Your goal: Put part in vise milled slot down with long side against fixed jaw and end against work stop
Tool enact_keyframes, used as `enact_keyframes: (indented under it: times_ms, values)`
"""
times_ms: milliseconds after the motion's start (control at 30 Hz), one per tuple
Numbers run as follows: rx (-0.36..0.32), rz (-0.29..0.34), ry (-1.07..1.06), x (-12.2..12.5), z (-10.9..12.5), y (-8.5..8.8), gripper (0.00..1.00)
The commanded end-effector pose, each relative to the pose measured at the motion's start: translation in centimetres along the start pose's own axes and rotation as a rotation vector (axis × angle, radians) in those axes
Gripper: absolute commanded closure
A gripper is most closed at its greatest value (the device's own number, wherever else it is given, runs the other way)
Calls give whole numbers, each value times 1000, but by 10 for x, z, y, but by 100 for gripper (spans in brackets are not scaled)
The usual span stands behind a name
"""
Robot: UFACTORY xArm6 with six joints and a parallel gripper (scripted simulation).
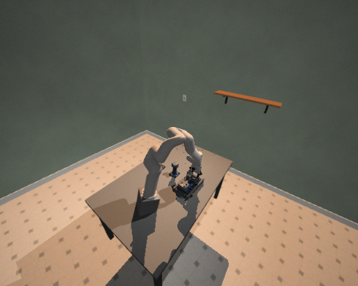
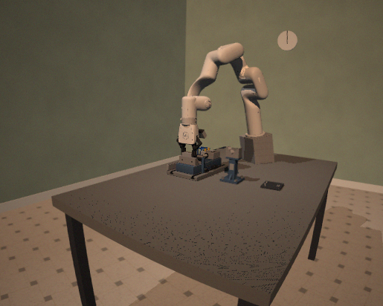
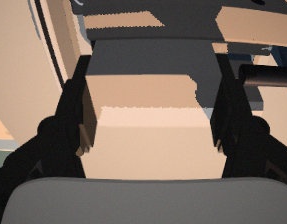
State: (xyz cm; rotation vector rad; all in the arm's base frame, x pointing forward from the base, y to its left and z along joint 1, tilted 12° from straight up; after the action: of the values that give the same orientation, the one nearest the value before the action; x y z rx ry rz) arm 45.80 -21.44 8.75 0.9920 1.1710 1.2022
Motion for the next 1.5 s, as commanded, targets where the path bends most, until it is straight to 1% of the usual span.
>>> enact_keyframes:
  times_ms: [0,733,767,1467]
  values:
    - [-4,-2,0,-1,1,1,100]
    - [-4,-2,0,-1,1,1,100]
    - [-4,-2,0,-1,1,1,19]
    - [-4,-2,0,-1,1,1,19]
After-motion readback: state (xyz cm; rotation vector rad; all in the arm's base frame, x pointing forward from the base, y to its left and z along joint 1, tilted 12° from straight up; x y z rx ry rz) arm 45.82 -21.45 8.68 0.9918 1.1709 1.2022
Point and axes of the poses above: the point where the finger pads meet when closed, its own y axis back along the fingers, its own x axis across the jaws, z = x × y, the point moved 5 cm from there along y, back along the fingers, and after that the axes turned 10 degrees about y, right-handed, at the moved point
